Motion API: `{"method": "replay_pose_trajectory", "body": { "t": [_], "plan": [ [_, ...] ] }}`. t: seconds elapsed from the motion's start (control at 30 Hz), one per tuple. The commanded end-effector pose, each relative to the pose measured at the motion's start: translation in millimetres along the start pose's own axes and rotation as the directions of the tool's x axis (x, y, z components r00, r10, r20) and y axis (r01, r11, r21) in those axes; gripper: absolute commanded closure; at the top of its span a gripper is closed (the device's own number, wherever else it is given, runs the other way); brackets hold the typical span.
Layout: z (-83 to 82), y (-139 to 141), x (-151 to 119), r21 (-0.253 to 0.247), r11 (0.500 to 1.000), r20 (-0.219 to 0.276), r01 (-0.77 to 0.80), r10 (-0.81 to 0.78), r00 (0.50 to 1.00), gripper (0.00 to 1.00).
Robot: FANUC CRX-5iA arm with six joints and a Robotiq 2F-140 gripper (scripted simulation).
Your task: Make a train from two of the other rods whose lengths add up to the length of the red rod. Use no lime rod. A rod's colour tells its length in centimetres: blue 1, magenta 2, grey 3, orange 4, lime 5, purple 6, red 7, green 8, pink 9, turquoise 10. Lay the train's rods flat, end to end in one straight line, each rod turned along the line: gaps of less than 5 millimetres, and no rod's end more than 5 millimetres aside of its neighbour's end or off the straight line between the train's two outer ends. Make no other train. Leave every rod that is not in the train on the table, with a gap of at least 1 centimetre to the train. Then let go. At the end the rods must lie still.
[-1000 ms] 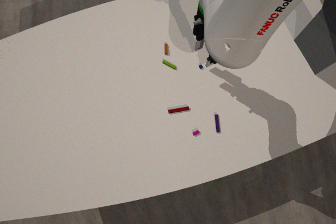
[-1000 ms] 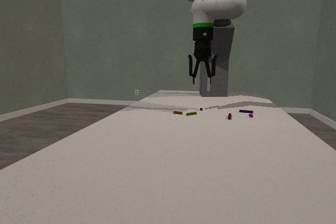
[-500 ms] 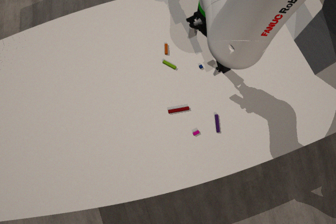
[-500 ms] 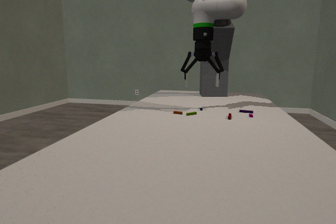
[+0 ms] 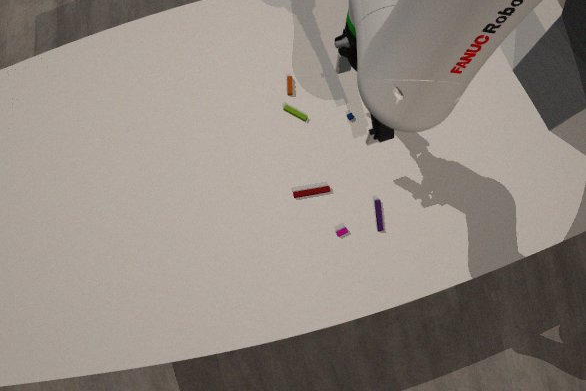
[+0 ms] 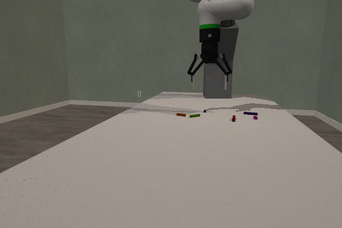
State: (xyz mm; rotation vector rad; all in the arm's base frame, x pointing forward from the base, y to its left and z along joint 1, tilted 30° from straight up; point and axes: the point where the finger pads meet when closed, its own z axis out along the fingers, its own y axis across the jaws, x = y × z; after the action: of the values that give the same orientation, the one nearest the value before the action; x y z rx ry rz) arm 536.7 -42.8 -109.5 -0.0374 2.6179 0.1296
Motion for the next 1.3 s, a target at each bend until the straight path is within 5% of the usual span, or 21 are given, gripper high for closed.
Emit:
{"method": "replay_pose_trajectory", "body": {
  "t": [0.0,0.37,0.87,0.93,0.97,1.27],
  "plan": [
    [3.7,15.5,-3.1,0.021,0.986,-0.008,-0.165,0.165,0.986,0.0],
    [9.7,45.3,-8.4,0.024,0.892,-0.004,-0.452,0.452,0.892,0.0],
    [16.5,92.0,-13.5,0.025,0.602,0.006,-0.798,0.798,0.602,0.0],
    [16.5,92.0,-13.5,0.025,0.602,0.006,-0.798,0.798,0.602,0.0],
    [17.4,99.4,-14.0,0.024,0.544,0.008,-0.839,0.839,0.545,0.0],
    [19.1,119.2,-14.8,0.022,0.379,0.013,-0.925,0.925,0.38,0.0]
  ]
}}
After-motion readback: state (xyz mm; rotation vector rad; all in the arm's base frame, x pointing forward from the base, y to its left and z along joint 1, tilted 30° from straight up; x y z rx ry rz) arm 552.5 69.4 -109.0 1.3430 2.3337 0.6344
